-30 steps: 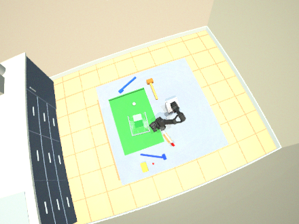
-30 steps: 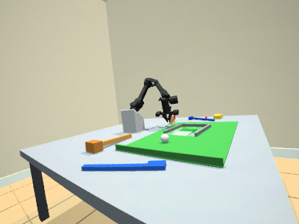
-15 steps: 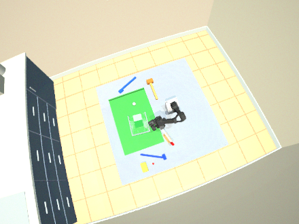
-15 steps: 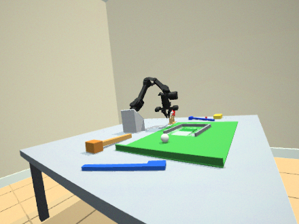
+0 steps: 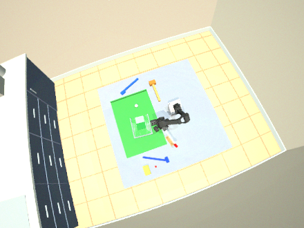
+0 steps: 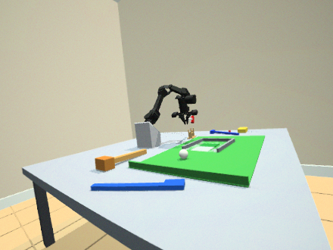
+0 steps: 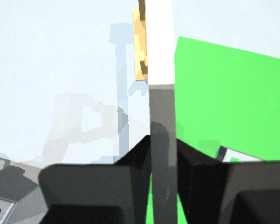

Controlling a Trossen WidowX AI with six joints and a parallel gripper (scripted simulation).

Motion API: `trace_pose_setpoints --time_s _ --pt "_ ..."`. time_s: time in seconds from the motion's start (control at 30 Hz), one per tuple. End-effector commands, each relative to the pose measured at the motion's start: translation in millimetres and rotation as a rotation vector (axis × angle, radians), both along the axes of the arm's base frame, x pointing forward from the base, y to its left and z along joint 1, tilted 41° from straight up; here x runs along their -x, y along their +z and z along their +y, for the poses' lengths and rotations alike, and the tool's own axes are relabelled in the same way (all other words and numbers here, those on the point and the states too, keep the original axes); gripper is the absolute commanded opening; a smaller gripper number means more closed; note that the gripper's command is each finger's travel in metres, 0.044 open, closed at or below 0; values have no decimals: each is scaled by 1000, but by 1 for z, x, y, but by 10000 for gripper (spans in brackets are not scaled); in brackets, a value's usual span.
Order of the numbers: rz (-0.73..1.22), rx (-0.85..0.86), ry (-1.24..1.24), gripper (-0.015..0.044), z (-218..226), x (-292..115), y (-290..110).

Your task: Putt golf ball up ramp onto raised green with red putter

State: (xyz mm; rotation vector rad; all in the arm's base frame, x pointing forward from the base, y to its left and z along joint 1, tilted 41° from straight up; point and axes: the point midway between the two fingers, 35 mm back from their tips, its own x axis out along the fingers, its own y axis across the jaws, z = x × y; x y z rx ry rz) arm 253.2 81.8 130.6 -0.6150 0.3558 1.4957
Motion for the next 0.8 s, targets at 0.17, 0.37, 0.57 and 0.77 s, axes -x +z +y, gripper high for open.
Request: trace_pose_setpoints --time_s 0.17,0.37,0.57,0.77 --pt "150 48 -168 0 -41 -23 -24" --pt "244 76 -297 0 -78 -32 -42" --pt "345 97 -421 0 -114 -37 -61" --pt "472 110 -551 0 -152 -39 -83"
